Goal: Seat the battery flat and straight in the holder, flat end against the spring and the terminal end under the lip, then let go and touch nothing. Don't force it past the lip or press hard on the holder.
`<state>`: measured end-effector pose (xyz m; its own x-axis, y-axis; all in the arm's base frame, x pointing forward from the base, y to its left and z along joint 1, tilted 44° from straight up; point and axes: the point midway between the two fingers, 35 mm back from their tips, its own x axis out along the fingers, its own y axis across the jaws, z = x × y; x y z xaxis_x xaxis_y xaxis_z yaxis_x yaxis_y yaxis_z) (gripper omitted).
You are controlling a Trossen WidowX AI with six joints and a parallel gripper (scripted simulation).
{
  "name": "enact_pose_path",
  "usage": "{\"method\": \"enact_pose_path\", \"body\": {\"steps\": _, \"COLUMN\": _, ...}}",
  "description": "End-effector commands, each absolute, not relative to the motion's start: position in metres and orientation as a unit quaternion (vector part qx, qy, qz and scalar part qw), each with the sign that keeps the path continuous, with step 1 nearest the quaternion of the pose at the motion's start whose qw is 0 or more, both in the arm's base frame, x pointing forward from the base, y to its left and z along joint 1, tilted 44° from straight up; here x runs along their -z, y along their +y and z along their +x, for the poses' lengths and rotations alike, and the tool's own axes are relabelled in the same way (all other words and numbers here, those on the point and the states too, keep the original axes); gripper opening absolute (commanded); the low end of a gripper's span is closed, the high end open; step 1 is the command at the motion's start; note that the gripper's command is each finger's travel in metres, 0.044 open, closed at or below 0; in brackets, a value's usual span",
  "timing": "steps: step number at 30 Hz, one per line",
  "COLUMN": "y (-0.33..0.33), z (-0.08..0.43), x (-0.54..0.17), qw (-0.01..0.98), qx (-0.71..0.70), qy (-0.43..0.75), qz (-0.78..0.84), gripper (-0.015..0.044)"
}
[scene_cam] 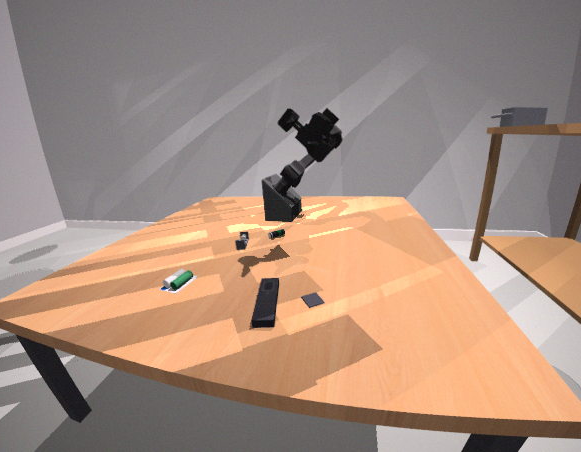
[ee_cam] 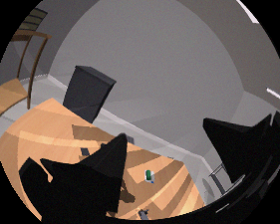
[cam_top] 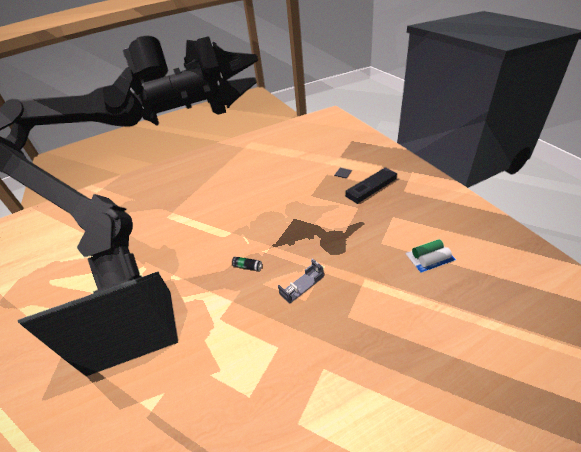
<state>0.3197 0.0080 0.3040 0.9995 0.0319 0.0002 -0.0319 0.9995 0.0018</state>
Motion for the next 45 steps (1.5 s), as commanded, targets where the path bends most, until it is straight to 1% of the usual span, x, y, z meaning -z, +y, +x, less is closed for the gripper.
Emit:
{"method": "enact_pose_path", "body": {"steps": 1, "y": 0.009, "z": 0.321, "x": -0.300, "qw": 1.000, "qx": -0.019, "qy": 0.007, "qz": 0.003, "gripper": 0.0374}}
{"method": "enact_pose_path", "body": {"steps": 3, "y": 0.016, "z": 0.331, "x": -0.270, "qw": 0.996, "qx": -0.043, "qy": 0.068, "qz": 0.023, "gripper": 0.0321}}
{"method": "enact_pose_path", "body": {"steps": 6, "y": 0.033, "z": 0.340, "x": -0.200, "qw": 0.970, "qx": -0.089, "qy": 0.210, "qz": 0.080, "gripper": 0.0242}}
{"method": "enact_pose_path", "body": {"steps": 9, "y": 0.047, "z": 0.333, "x": -0.143, "qw": 0.925, "qx": -0.115, "qy": 0.333, "qz": 0.142, "gripper": 0.0241}}
{"method": "enact_pose_path", "body": {"steps": 12, "y": 0.063, "z": 0.310, "x": -0.086, "qw": 0.847, "qx": -0.127, "qy": 0.467, "qz": 0.222, "gripper": 0.0241}}
{"method": "enact_pose_path", "body": {"steps": 16, "y": 0.083, "z": 0.265, "x": -0.033, "qw": 0.699, "qx": -0.110, "qy": 0.622, "qz": 0.335, "gripper": 0.0241}}
{"method": "enact_pose_path", "body": {"steps": 19, "y": 0.096, "z": 0.231, "x": -0.012, "qw": 0.569, "qx": -0.077, "qy": 0.708, "qz": 0.411, "gripper": 0.0241}}
{"method": "enact_pose_path", "body": {"steps": 21, "y": 0.099, "z": 0.223, "x": -0.009, "qw": 0.536, "qx": -0.066, "qy": 0.724, "qz": 0.428, "gripper": 0.0241}}
{"method": "enact_pose_path", "body": {"steps": 45, "y": 0.114, "z": 0.223, "x": 0.007, "qw": 0.537, "qx": -0.066, "qy": 0.724, "qz": 0.428, "gripper": 0.0241}}
